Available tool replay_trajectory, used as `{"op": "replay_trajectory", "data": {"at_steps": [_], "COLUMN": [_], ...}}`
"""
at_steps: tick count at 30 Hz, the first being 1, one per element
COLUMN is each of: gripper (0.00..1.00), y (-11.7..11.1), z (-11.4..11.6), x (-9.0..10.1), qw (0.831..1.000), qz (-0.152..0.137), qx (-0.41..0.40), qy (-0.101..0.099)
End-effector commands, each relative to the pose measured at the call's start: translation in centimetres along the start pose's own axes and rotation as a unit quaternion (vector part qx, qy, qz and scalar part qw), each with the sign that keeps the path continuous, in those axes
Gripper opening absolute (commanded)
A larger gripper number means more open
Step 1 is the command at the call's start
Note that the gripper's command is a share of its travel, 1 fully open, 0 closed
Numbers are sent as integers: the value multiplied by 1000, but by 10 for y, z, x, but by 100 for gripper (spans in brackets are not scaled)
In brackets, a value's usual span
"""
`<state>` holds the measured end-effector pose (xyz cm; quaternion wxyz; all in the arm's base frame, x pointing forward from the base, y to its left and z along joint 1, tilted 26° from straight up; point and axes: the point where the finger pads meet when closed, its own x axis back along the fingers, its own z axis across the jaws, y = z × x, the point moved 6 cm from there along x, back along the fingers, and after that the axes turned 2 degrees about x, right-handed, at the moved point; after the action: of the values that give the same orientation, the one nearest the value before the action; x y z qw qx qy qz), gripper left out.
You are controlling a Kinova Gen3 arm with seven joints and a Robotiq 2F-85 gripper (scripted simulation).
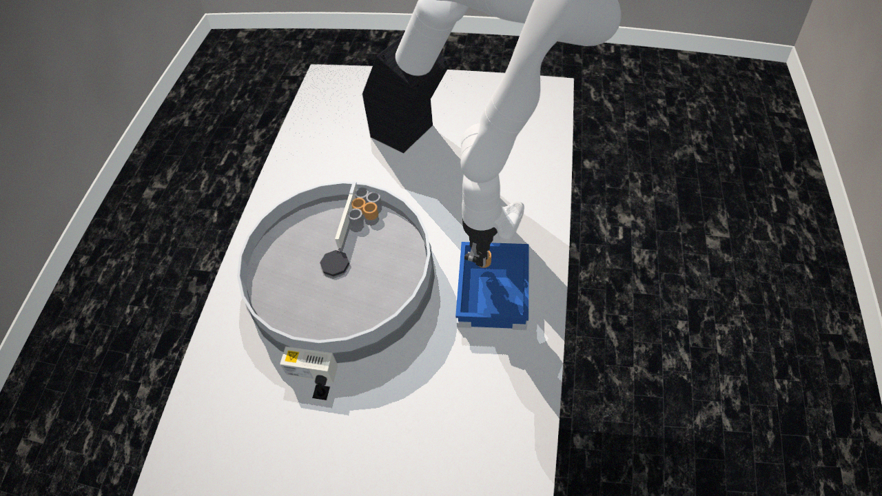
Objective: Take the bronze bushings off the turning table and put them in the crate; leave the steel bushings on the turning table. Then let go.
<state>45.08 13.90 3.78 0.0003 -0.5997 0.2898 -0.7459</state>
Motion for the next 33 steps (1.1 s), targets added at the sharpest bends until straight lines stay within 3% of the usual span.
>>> {"op": "replay_trajectory", "data": {"at_steps": [1,33], "gripper": [0,0], "y": [0,1], "z": [0,0], "x": [0,-17], "qw": [1000,1000], "qz": [0,-1], "qx": [0,0], "qy": [0,0]}}
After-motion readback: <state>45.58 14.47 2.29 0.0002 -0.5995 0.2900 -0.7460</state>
